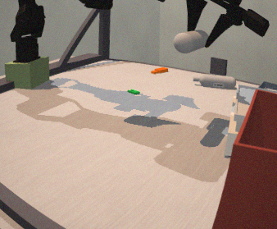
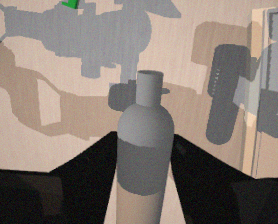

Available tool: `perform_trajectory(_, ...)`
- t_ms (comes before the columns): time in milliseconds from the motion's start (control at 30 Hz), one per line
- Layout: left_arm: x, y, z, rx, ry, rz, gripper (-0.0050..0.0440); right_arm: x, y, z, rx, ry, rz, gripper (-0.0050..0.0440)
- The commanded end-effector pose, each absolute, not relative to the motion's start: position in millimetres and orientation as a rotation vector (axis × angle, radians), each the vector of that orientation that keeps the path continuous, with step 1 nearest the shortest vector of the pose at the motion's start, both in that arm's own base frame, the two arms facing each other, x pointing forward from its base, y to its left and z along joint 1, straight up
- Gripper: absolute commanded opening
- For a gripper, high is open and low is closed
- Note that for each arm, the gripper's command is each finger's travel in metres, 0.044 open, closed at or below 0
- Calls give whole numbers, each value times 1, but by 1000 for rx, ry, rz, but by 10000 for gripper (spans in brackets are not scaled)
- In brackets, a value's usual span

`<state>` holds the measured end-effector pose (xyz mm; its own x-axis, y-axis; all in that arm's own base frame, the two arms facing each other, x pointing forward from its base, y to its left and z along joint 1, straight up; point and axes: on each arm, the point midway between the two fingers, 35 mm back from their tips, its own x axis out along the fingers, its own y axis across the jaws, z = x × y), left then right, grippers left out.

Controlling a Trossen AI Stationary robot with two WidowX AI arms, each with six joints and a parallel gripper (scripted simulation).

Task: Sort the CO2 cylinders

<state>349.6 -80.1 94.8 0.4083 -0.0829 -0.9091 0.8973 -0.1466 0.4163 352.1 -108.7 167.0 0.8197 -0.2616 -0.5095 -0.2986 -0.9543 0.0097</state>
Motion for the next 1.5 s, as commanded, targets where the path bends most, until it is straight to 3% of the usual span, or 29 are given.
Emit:
perform_trajectory(0,353,-80,107,1520,709,-1021,-50,353,-109,173,-2935,458,781,440)
perform_trajectory(633,351,-80,110,1523,686,-999,-50,353,-109,173,-2935,458,781,440)
perform_trajectory(1467,341,-78,130,1588,254,-587,-50,353,-109,173,-2935,458,781,440)
